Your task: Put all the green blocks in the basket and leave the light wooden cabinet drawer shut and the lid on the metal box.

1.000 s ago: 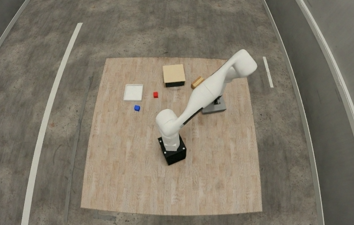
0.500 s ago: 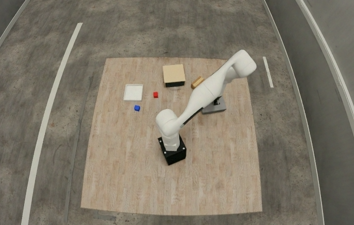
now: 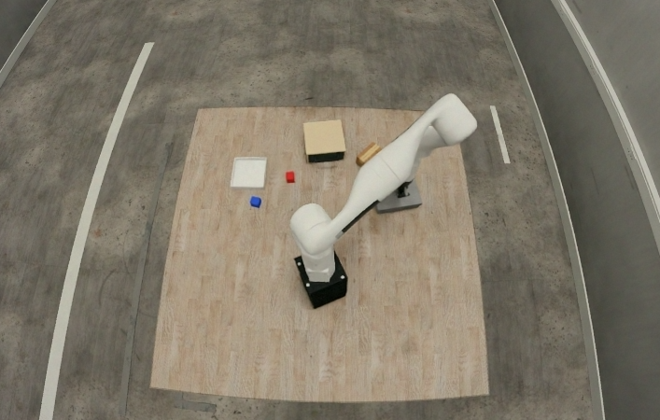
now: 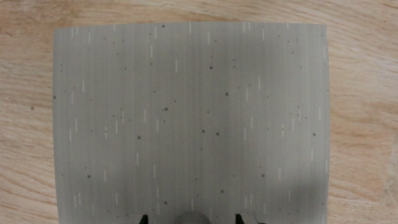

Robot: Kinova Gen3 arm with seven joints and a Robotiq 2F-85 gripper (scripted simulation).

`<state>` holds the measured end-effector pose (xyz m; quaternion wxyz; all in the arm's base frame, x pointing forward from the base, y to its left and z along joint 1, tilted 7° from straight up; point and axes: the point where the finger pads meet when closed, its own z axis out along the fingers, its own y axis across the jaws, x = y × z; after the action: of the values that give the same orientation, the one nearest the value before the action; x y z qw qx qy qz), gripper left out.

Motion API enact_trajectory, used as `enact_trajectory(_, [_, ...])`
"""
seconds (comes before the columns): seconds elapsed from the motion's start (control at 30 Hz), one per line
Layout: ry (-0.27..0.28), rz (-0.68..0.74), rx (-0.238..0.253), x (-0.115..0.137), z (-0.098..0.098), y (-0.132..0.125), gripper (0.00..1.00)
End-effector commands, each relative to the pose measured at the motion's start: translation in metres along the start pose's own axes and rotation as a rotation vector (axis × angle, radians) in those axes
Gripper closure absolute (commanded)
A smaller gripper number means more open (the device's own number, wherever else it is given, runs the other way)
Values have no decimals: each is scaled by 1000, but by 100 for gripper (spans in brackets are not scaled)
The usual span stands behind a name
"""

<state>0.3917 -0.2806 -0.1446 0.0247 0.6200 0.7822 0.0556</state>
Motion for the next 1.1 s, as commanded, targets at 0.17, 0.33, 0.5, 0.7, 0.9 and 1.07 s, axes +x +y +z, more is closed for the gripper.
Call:
enact_trajectory(0.17, [-2,0,-1,-1,3,0,52])
enact_trajectory(0.33, [-2,0,-1,-1,3,0,52])
enact_trajectory(0.5, [-2,0,-1,-1,4,0,52])
enact_trajectory(0.7, [-2,0,-1,-1,4,0,52])
enact_trajectory(0.9, [-2,0,-1,-1,4,0,52])
enact_trajectory(1.07, [-2,0,-1,-1,4,0,52])
